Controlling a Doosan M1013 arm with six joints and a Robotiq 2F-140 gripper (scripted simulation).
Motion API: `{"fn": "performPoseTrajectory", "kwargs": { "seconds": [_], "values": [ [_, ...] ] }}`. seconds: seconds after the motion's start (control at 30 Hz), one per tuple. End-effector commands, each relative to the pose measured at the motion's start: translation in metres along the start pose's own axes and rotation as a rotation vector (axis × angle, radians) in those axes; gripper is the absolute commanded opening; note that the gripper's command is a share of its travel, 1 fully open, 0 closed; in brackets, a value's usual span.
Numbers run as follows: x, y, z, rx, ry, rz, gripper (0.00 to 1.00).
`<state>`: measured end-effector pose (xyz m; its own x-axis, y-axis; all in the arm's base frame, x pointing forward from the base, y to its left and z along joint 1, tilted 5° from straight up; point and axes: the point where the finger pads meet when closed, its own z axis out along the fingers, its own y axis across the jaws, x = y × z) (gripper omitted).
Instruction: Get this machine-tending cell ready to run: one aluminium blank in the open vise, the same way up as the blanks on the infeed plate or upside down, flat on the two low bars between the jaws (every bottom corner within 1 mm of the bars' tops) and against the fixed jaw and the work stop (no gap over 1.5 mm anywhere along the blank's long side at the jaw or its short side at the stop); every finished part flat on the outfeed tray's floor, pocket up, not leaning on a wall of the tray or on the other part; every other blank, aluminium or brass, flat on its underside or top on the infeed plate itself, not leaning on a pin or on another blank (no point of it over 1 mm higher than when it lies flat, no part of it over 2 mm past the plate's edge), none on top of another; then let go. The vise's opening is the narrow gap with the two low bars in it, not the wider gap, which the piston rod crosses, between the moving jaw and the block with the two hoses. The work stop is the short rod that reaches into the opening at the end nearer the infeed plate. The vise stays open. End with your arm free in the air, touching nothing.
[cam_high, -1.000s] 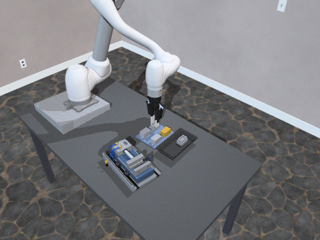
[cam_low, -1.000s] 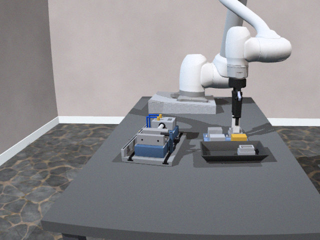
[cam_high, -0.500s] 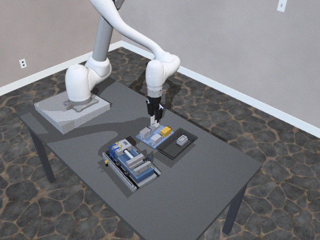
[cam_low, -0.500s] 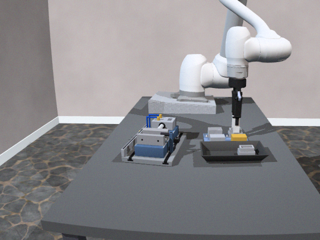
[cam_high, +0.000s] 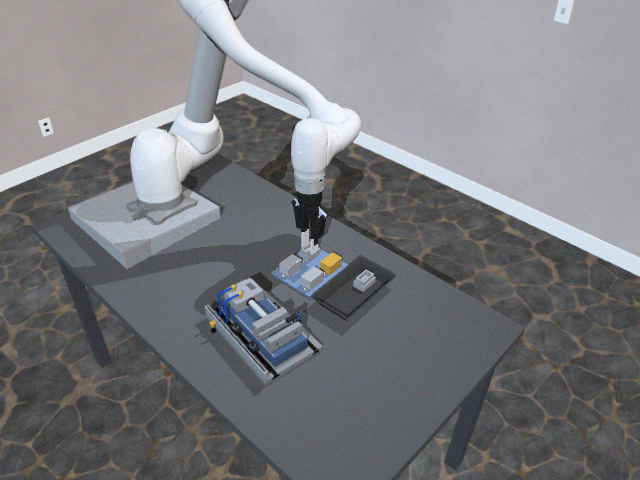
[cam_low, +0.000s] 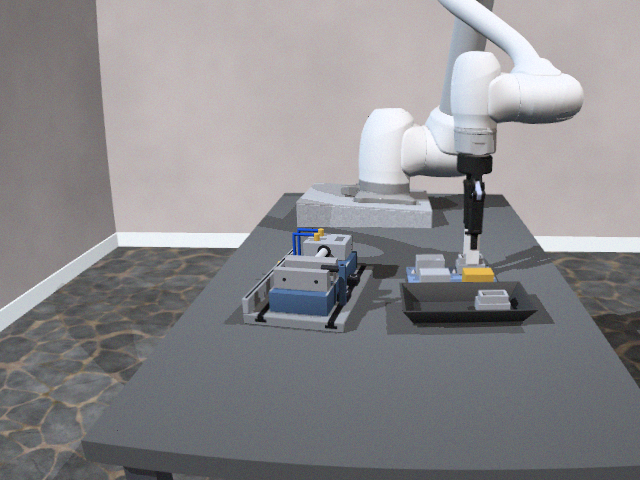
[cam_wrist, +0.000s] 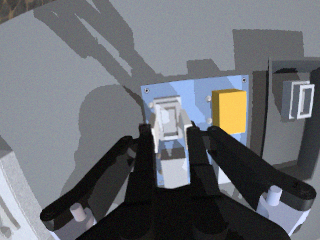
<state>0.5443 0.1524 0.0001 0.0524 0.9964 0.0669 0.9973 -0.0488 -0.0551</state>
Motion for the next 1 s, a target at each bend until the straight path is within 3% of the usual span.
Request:
{"fn": "performPoseTrajectory", "kwargs": {
  "seconds": [0.0,0.43,0.77,0.97],
  "values": [
    [0.0,0.0,-0.005,0.0,0.0,0.0,0.0],
    [0.0,0.0,-0.044,0.0,0.0,0.0,0.0],
    [0.0,0.0,-0.091,0.0,0.0,0.0,0.0],
    [0.0,0.0,-0.107,0.0,0.0,0.0,0.0]
  ]
}}
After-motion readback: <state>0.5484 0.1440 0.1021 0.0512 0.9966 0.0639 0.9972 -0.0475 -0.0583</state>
